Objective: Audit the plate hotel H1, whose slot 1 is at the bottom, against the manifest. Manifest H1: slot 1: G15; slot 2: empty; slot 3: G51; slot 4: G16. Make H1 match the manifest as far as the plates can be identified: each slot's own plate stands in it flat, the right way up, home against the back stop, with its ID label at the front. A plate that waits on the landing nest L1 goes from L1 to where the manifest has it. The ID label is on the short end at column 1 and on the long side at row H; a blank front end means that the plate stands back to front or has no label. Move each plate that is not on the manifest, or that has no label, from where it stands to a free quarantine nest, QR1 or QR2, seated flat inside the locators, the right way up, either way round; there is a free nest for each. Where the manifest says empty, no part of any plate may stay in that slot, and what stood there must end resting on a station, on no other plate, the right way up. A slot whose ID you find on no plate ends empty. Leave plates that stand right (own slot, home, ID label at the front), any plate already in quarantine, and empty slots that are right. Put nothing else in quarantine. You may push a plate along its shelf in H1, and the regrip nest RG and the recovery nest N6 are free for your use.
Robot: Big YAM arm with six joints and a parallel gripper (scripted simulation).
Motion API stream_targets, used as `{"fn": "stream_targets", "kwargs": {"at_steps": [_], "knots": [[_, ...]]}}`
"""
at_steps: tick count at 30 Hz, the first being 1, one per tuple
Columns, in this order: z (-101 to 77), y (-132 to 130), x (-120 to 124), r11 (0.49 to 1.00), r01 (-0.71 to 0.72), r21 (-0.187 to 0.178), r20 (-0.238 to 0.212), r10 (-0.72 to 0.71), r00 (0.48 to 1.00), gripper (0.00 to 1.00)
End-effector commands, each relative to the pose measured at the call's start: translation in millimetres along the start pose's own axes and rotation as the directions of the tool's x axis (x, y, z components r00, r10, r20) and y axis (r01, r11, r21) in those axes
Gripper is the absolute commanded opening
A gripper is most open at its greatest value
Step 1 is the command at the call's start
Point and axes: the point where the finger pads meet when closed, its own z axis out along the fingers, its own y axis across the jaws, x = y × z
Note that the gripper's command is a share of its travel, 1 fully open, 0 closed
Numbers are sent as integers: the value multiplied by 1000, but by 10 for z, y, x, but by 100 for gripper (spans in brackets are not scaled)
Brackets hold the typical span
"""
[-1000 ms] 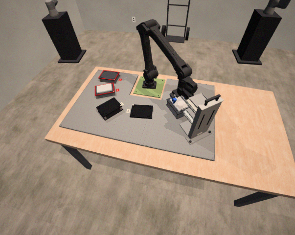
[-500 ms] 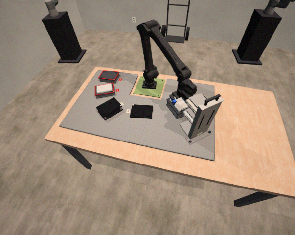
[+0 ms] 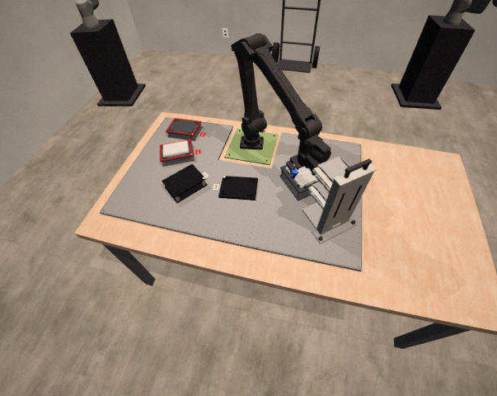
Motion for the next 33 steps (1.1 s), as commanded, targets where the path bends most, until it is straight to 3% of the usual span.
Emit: {"fn": "stream_targets", "kwargs": {"at_steps": [1, 21, 25, 33], "knots": [[-150, 38, -146, 1000, 1, -9, 48, 0, 999, 86], [-150, 38, -146, 1000, 1, -9, 48, 0, 999, 86], [-345, 89, -224, 1000, 4, -15, 80, -3, 997, 86], [-431, 87, -220, 1000, 6, -15, 80, -5, 997, 86]]}}
